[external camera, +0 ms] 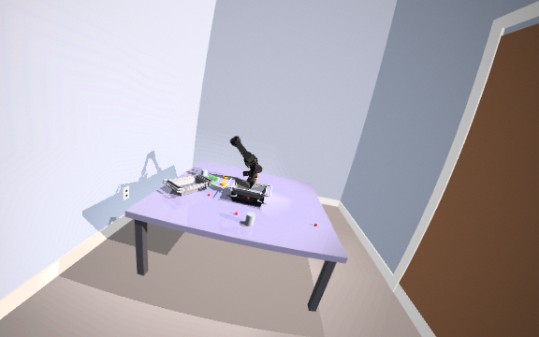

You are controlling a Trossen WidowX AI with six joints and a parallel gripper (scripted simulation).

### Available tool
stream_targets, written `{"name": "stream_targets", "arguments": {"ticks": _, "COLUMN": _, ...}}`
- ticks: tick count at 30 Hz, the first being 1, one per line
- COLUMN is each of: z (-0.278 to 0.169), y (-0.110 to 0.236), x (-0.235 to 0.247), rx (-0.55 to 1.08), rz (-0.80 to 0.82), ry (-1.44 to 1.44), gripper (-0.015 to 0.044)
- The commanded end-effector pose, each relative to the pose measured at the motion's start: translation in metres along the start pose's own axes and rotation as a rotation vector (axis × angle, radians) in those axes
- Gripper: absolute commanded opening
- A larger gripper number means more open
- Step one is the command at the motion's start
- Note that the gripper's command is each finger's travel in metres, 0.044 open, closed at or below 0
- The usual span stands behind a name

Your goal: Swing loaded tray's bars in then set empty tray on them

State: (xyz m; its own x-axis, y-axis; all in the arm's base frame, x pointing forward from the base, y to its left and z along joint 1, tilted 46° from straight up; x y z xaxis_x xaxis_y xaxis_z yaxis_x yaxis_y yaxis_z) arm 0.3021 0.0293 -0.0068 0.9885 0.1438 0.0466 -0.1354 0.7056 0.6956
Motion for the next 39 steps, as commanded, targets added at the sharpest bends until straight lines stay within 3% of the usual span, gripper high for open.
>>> {"name": "stream_targets", "arguments": {"ticks": 1, "z": 0.0024, "y": -0.0069, "x": -0.0053, "rx": -0.001, "rz": -0.031, "ry": 0.006, "gripper": 0.0000}}
{"name": "stream_targets", "arguments": {"ticks": 23, "z": 0.0024, "y": -0.0069, "x": -0.0053, "rx": -0.001, "rz": -0.031, "ry": 0.006, "gripper": 0.0000}}
{"name": "stream_targets", "arguments": {"ticks": 39, "z": 0.0024, "y": -0.0069, "x": -0.0053, "rx": -0.001, "rz": -0.031, "ry": 0.006, "gripper": 0.0235}}
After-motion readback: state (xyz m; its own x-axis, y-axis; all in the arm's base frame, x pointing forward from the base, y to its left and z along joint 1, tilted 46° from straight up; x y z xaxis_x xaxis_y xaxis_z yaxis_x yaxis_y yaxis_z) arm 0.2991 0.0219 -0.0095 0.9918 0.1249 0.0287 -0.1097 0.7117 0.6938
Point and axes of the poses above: the point midway between the two fingers, 35 mm back from their tips, its own y axis back along the fingers, its own x axis across the jaws, z = x × y, the point moved 1 cm from there along y, back along the fingers, and after that the axes turned 1 degree about y, right-handed, at the moved point
